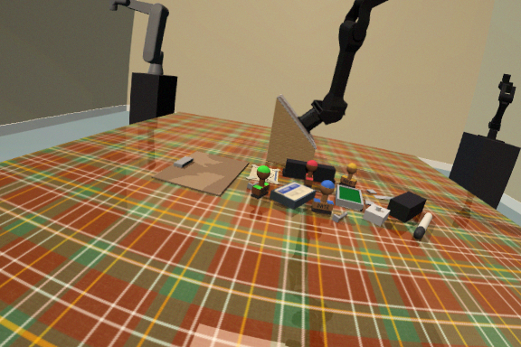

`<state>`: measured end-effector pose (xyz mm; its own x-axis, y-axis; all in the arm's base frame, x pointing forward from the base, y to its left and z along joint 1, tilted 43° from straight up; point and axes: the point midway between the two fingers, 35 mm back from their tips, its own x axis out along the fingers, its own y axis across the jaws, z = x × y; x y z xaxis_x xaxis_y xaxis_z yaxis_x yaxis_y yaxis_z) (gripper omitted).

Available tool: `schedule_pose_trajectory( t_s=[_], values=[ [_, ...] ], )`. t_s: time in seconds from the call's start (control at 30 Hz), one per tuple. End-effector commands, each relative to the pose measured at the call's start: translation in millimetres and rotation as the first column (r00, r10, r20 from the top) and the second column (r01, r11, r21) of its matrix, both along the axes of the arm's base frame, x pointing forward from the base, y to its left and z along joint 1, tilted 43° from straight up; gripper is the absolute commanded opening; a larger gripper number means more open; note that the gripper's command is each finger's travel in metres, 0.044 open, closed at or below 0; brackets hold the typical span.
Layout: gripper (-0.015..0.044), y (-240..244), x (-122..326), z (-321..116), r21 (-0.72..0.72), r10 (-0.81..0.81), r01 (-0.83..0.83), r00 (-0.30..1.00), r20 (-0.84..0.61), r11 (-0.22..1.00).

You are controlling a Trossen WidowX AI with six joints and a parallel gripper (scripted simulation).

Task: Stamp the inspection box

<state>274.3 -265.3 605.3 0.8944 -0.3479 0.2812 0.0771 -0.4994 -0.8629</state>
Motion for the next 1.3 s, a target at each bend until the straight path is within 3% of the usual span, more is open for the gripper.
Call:
schedule_pose_trajectory(
  t_s=[0.0,0.2,0.4,0.6,0.93,1.27],
  values=[
    [0.0374,0,-1,1,-0.004,-0.003,0.003,1.000,0.001,1.000],
    [0.0221,9,-46,38,-0.173,-0.132,0.143,0.988,0.077,0.974],
    [0.0221,33,-92,76,-0.344,-0.250,0.310,0.946,0.206,0.886],
    [0.0221,70,-142,113,-0.490,-0.359,0.492,0.867,0.345,0.720],
    [0.0221,170,-209,156,-0.628,-0.439,0.726,0.679,0.588,0.282],
    [0.0221,313,-231,169,-0.559,-0.347,0.778,0.459,0.818,-0.288]
  ],
)
